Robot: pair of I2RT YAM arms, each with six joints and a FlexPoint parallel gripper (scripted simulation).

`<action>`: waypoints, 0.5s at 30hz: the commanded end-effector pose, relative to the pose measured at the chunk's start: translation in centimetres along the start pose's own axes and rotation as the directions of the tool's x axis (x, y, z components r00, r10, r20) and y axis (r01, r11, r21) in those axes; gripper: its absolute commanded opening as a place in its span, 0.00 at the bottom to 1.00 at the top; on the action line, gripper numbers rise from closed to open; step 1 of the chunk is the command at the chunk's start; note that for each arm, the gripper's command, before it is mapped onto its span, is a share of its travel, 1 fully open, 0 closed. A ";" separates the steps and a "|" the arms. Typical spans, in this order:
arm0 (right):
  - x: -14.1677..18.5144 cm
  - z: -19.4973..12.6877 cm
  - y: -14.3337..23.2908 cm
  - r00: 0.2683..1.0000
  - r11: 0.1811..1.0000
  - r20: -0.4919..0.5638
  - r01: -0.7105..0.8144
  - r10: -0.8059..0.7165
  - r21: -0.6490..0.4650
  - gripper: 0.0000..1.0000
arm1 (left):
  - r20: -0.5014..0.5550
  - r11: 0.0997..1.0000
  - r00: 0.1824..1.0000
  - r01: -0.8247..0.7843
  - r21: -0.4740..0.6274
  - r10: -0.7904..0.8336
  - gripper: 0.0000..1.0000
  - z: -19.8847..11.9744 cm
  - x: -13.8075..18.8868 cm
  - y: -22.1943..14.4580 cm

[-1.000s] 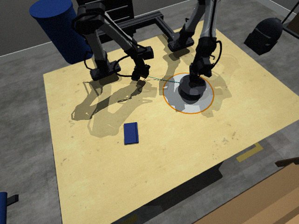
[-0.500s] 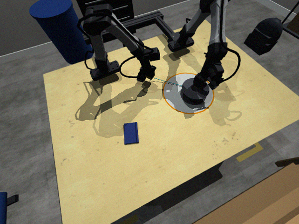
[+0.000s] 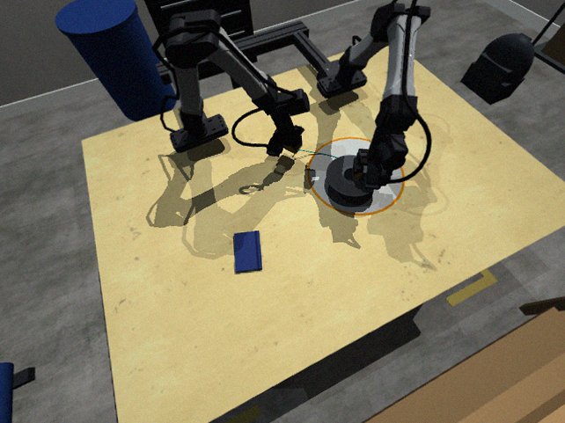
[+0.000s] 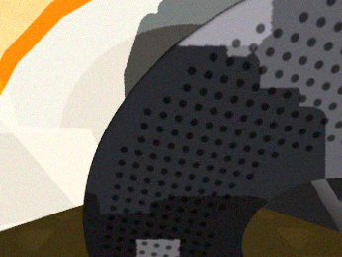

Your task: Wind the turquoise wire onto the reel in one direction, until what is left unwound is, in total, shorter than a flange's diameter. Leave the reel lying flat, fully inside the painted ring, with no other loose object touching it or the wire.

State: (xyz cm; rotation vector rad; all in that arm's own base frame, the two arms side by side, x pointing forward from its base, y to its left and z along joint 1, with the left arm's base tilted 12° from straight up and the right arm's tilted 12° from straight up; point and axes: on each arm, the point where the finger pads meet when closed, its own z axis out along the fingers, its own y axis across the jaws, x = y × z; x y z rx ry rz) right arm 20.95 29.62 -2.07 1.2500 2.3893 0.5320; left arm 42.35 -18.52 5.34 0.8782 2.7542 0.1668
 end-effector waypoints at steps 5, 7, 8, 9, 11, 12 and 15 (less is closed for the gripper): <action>0.6 0.1 1.6 0.999 0.975 0.034 -0.029 0.037 -0.221 0.00 | 0.013 0.892 0.893 -0.451 0.021 0.451 0.57 1.0 -0.6 -3.0; 0.6 0.0 1.4 0.998 0.962 0.039 -0.038 0.050 -0.271 0.00 | 0.027 0.779 0.779 -0.627 0.028 0.626 0.57 1.2 -0.3 -3.2; 0.6 -0.1 1.3 0.998 0.957 0.034 -0.043 0.055 -0.286 0.00 | 0.031 0.742 0.743 -0.669 0.031 0.669 0.57 1.3 -0.2 -3.3; 0.5 -0.2 1.2 0.998 0.955 0.025 -0.048 0.058 -0.291 0.00 | 0.034 0.704 0.705 -0.709 0.033 0.709 0.57 1.3 0.0 -3.4; 0.6 -0.3 1.2 0.998 0.951 0.002 -0.064 0.067 -0.303 0.00 | 0.040 0.625 0.627 -0.779 0.040 0.778 0.57 1.4 0.3 -3.5; 0.6 -0.4 1.2 0.997 0.948 -0.009 -0.070 0.071 -0.310 0.00 | 0.045 0.585 0.586 -0.810 0.045 0.809 0.57 1.5 0.5 -3.5; 0.8 -0.7 1.2 0.996 0.943 -0.042 -0.087 0.078 -0.323 0.00 | 0.058 0.457 0.460 -0.888 0.056 0.886 0.57 1.6 0.9 -3.2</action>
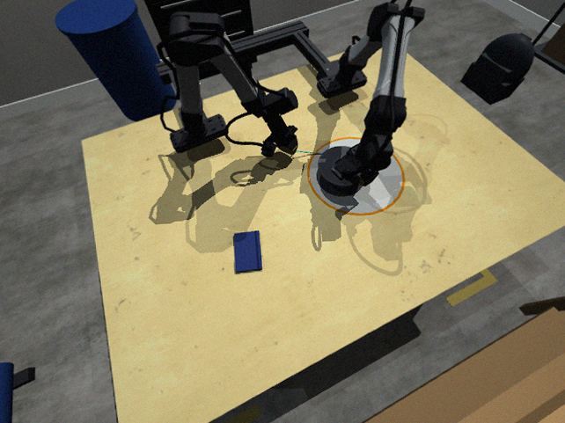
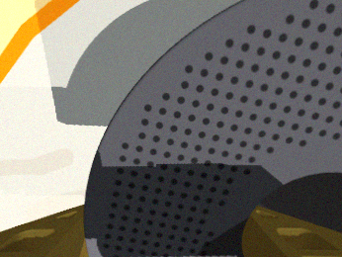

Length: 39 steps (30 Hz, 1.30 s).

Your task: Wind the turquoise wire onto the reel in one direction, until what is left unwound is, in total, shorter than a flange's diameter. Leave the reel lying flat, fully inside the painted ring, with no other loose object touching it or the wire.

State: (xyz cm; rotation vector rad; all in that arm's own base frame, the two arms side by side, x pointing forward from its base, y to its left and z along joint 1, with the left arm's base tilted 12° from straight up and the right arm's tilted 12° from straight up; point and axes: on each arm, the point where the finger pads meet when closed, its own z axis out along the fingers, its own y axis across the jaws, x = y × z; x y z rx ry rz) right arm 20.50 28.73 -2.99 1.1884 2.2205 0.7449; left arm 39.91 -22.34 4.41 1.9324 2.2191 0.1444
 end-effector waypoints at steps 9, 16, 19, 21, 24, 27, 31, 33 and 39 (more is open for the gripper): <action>1.3 -1.4 2.4 0.983 0.994 -0.164 -0.094 0.085 -0.048 0.00 | -0.073 0.760 0.756 -0.646 0.078 0.650 0.57 1.3 2.9 1.4; 1.3 -1.0 1.8 0.982 0.997 -0.171 -0.068 0.074 0.039 0.00 | -0.096 0.690 0.684 -0.717 0.094 0.723 0.74 1.3 2.9 1.6; 1.3 -0.9 1.6 0.983 0.997 -0.170 -0.067 0.073 0.043 0.00 | -0.096 0.690 0.684 -0.717 0.094 0.723 0.82 1.3 2.9 1.6; 1.2 -0.8 1.5 0.983 0.997 -0.170 -0.068 0.075 0.048 0.00 | -0.096 0.690 0.684 -0.717 0.094 0.723 0.82 1.8 3.9 1.1; 1.2 -0.8 1.5 0.982 0.996 -0.170 -0.069 0.076 0.049 0.00 | -0.096 0.690 0.684 -0.717 0.094 0.723 0.82 1.5 3.8 1.1; 1.1 -0.7 1.5 0.982 0.996 -0.170 -0.073 0.080 0.049 0.00 | -0.096 0.690 0.684 -0.717 0.094 0.723 0.82 -0.4 3.6 1.2; 1.0 -0.6 1.6 0.981 0.995 -0.173 -0.074 0.085 0.068 0.00 | -0.096 0.690 0.684 -0.717 0.094 0.723 0.82 -3.5 3.1 1.3; 1.0 -0.6 1.6 0.981 0.995 -0.174 -0.075 0.086 0.070 0.00 | -0.096 0.690 0.684 -0.717 0.094 0.723 0.82 -4.4 2.7 1.3; 1.0 -0.6 1.6 0.981 0.995 -0.174 -0.075 0.086 0.070 0.00 | -0.103 0.745 0.738 -0.661 0.086 0.667 0.82 -5.5 1.4 0.9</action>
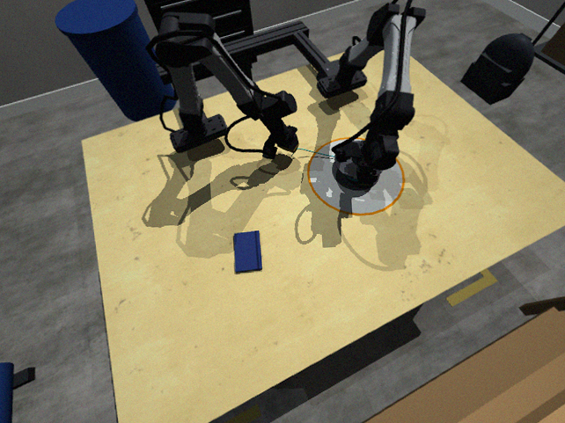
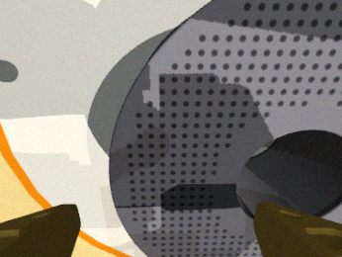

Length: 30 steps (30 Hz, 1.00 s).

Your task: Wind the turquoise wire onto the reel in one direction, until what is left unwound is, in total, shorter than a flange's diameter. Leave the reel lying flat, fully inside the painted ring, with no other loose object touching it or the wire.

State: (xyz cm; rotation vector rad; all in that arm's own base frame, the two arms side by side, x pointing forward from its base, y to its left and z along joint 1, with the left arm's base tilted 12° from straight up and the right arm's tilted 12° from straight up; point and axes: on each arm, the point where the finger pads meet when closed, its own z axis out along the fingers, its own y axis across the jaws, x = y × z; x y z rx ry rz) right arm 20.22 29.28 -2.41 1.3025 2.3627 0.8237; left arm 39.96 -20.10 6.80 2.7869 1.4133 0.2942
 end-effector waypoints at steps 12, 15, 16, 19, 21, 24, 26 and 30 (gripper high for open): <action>0.6 -0.1 1.3 1.000 1.000 -0.016 -0.002 0.002 -0.011 0.00 | 0.003 0.741 0.741 0.671 -0.014 -0.671 0.82 -2.8 5.7 -3.1; 0.6 -0.2 1.4 1.000 1.000 -0.016 -0.002 0.002 -0.011 0.00 | -0.005 0.585 0.585 0.811 0.002 -0.811 0.82 -2.7 6.6 -5.9; 0.6 -0.2 1.4 1.000 1.000 -0.016 -0.002 0.002 -0.011 0.00 | -0.012 0.527 0.527 0.850 0.009 -0.850 0.82 -2.6 6.5 -7.0; 0.6 -0.2 1.4 1.000 1.000 -0.016 -0.002 0.002 -0.011 0.00 | -0.020 0.466 0.466 0.885 0.016 -0.884 0.82 -2.5 6.2 -8.0; 0.6 -0.2 1.4 1.000 1.000 -0.016 -0.002 0.002 -0.011 0.00 | -0.049 0.269 0.271 0.962 0.037 -0.961 0.82 -2.3 5.1 -9.5; 0.6 -0.2 1.4 1.000 1.000 -0.016 -0.002 0.002 -0.011 0.00 | -0.064 0.097 0.100 0.994 0.045 -0.993 0.82 -1.9 2.5 -11.4; 0.6 -0.2 1.4 1.000 1.000 -0.016 -0.002 0.002 -0.011 0.00 | -0.079 -0.012 -0.008 0.999 0.049 -0.997 0.82 -1.7 0.6 -12.0; 0.6 -0.2 1.4 1.000 1.000 -0.016 -0.002 0.002 -0.011 0.00 | -0.103 -0.192 -0.186 0.980 0.050 -0.977 0.82 -1.4 -2.6 -11.6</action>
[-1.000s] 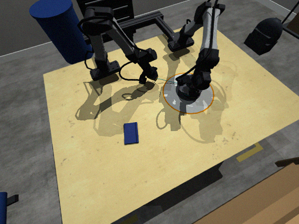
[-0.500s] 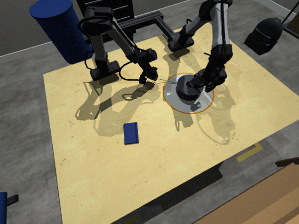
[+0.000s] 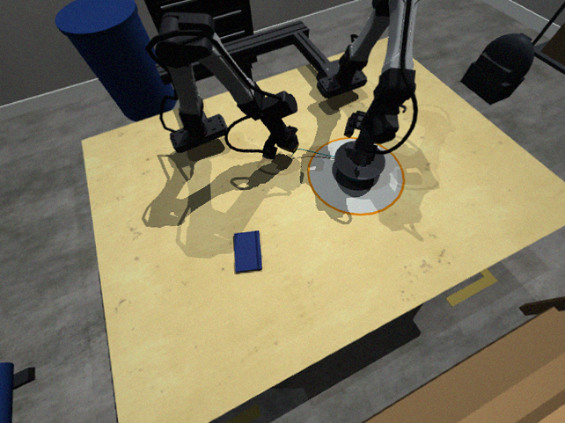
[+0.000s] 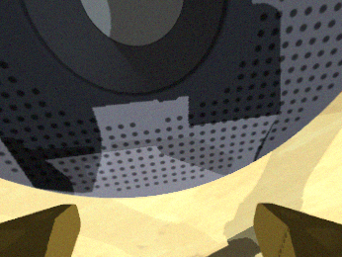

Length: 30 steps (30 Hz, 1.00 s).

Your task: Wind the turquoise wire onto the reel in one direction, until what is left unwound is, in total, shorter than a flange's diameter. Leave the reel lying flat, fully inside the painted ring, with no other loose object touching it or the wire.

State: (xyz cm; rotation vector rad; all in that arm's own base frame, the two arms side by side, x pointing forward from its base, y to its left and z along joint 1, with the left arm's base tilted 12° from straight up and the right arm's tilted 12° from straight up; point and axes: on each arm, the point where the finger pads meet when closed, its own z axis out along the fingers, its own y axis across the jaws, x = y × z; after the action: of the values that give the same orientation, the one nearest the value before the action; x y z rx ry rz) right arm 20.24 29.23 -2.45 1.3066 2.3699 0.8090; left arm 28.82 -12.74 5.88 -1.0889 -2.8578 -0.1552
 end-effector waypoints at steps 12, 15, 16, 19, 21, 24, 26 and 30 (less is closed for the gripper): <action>0.7 -0.3 1.6 1.000 1.000 -0.018 -0.003 0.003 -0.023 0.00 | 0.116 0.633 0.623 0.768 0.097 -0.773 0.82 -0.6 -3.1 -1.9; 0.7 -0.3 1.6 1.000 1.000 -0.018 -0.003 0.003 -0.023 0.00 | 0.099 0.493 0.483 0.862 0.119 -0.870 0.82 -0.6 -3.0 -1.4; 0.7 -0.3 1.6 1.000 1.000 -0.018 -0.003 0.003 -0.023 0.00 | 0.092 0.440 0.431 0.889 0.125 -0.898 0.82 -0.6 -3.0 -1.3; 0.7 -0.3 1.6 1.000 1.000 -0.018 -0.003 0.003 -0.023 0.00 | 0.075 0.273 0.265 0.951 0.142 -0.961 0.82 -0.8 -2.9 -1.1; 0.7 -0.3 1.6 1.000 1.000 -0.018 -0.003 0.003 -0.023 0.00 | 0.067 0.162 0.154 0.975 0.153 -0.986 0.82 -0.9 -2.8 -1.1; 0.7 -0.3 1.6 1.000 1.000 -0.018 -0.003 0.003 -0.023 0.00 | 0.057 0.025 0.015 0.985 0.169 -0.998 0.82 -0.9 -2.8 -1.0; 0.7 -0.3 1.6 1.000 1.000 -0.018 -0.003 0.003 -0.023 0.00 | 0.052 -0.082 -0.093 0.979 0.184 -0.994 0.82 -1.0 -2.7 -1.0; 0.7 -0.4 1.6 1.000 1.000 -0.018 -0.003 0.003 -0.023 0.00 | 0.049 -0.297 -0.315 0.928 0.224 -0.948 0.82 -1.2 -2.7 -1.0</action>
State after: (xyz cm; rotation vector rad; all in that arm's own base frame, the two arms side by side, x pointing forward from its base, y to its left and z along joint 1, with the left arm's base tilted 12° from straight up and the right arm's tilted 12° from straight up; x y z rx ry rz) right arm 20.28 29.32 -2.37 1.3067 2.3711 0.8059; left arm 29.57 -15.02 5.29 1.3723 -2.9275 -0.0177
